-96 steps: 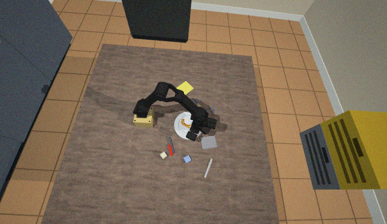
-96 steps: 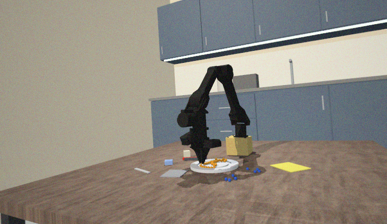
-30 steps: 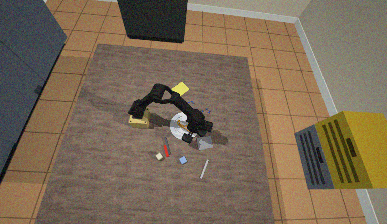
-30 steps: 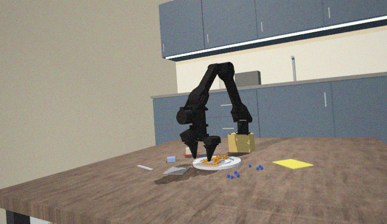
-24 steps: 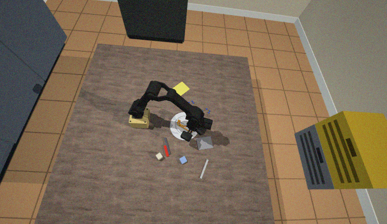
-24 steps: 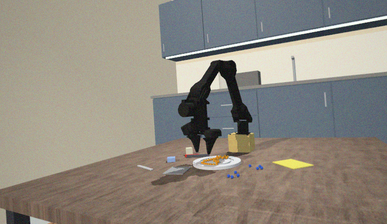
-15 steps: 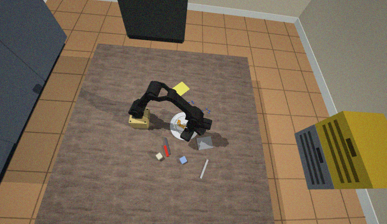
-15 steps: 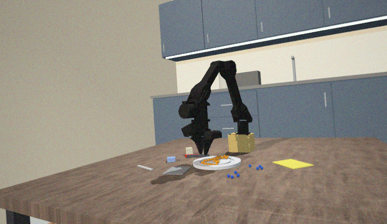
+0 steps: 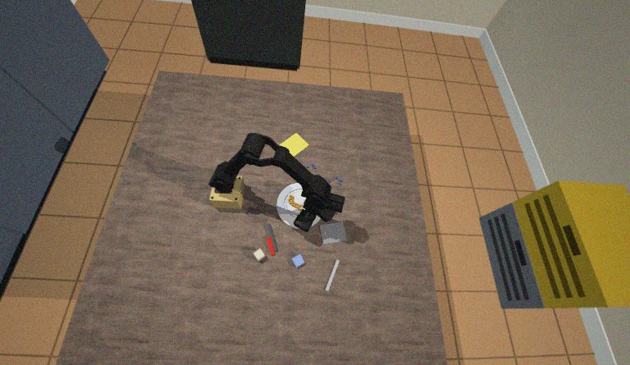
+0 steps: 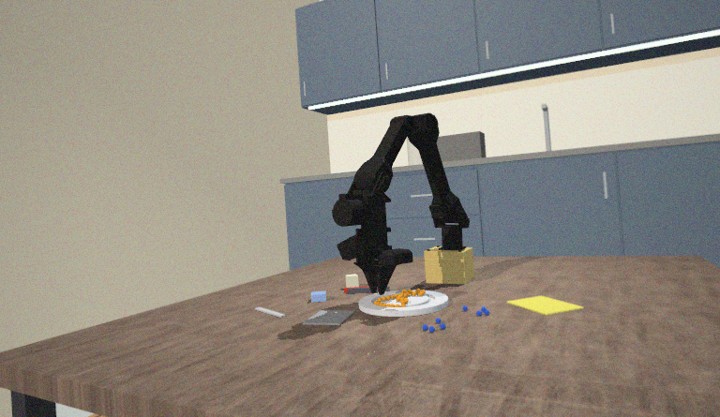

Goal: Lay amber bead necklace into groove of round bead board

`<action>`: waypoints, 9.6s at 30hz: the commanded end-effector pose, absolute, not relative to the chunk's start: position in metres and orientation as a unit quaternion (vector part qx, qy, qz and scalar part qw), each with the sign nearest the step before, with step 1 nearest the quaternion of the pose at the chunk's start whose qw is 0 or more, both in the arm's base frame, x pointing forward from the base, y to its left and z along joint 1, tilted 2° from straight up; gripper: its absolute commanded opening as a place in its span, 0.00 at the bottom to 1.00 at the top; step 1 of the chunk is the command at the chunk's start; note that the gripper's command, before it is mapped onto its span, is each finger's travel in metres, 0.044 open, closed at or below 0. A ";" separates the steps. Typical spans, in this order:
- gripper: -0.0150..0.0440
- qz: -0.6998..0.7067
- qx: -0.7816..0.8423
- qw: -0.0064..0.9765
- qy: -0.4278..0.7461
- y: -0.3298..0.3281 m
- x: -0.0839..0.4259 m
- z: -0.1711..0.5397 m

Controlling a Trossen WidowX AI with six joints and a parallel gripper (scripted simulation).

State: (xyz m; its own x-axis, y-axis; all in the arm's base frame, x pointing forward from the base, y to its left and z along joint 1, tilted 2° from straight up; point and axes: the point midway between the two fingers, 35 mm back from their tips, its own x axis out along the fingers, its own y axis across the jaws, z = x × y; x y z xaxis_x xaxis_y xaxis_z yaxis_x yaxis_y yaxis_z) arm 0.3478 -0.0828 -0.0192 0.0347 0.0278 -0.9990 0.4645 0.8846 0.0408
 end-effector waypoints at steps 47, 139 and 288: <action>0.25 -0.158 0.183 0.691 0.682 -0.081 0.345 -0.034; 0.91 -0.169 0.195 0.686 0.681 -0.093 0.344 -0.025; 1.00 -0.240 0.266 0.661 0.659 -0.100 0.334 -0.030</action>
State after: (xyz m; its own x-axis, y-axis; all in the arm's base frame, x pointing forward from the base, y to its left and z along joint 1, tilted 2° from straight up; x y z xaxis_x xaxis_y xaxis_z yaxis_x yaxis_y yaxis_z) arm 0.3337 -0.1000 -0.0298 0.0166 0.0318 -0.9994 0.6705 0.7411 0.0347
